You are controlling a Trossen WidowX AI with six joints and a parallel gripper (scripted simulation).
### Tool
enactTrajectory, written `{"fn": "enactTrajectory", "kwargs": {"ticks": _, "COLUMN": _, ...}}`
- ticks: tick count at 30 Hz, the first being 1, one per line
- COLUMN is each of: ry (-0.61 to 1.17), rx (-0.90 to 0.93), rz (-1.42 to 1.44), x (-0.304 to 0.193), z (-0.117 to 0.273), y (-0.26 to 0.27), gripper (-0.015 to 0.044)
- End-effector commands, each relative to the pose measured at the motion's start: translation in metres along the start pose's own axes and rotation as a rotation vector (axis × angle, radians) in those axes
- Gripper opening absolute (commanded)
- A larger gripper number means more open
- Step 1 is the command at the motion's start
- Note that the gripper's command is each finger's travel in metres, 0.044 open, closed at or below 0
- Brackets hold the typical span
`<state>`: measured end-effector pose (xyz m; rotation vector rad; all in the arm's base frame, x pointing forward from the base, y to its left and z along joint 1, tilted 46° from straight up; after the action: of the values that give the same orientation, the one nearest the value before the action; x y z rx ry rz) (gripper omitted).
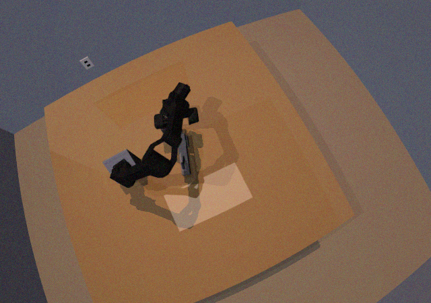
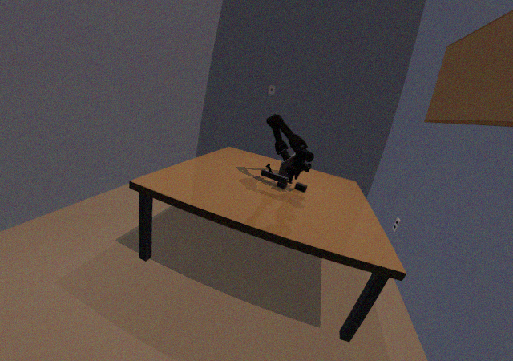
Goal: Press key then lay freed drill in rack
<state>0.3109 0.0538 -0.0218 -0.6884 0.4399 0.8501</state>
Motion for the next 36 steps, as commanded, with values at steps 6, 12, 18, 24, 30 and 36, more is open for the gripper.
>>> {"fn": "enactTrajectory", "kwargs": {"ticks": 6, "ry": -0.003, "rx": 0.001, "rz": 0.006, "x": -0.001, "z": -0.007, "y": -0.001, "gripper": 0.044}}
{"fn": "enactTrajectory", "kwargs": {"ticks": 12, "ry": -0.003, "rx": 0.001, "rz": 0.006, "x": -0.003, "z": -0.017, "y": -0.002, "gripper": 0.044}}
{"fn": "enactTrajectory", "kwargs": {"ticks": 18, "ry": -0.003, "rx": 0.001, "rz": 0.007, "x": -0.006, "z": -0.026, "y": -0.002, "gripper": 0.044}}
{"fn": "enactTrajectory", "kwargs": {"ticks": 24, "ry": -0.002, "rx": 0.001, "rz": 0.007, "x": -0.008, "z": -0.035, "y": -0.003, "gripper": 0.044}}
{"fn": "enactTrajectory", "kwargs": {"ticks": 30, "ry": -0.001, "rx": 0.0, "rz": 0.006, "x": -0.011, "z": -0.045, "y": -0.003, "gripper": 0.044}}
{"fn": "enactTrajectory", "kwargs": {"ticks": 36, "ry": -0.002, "rx": 0.002, "rz": 0.001, "x": -0.012, "z": -0.048, "y": -0.003, "gripper": 0.0414}}
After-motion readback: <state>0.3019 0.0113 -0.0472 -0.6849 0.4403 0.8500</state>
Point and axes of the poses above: the point midway between the two fingers, 35 mm back from their tips, its own z axis back along the fingers, its own y axis across the jaws, x = y × z, the point moved 8 cm from there along z, back along the fingers, and after that the axes turned 12 degrees about -z, right-handed, at the moved point
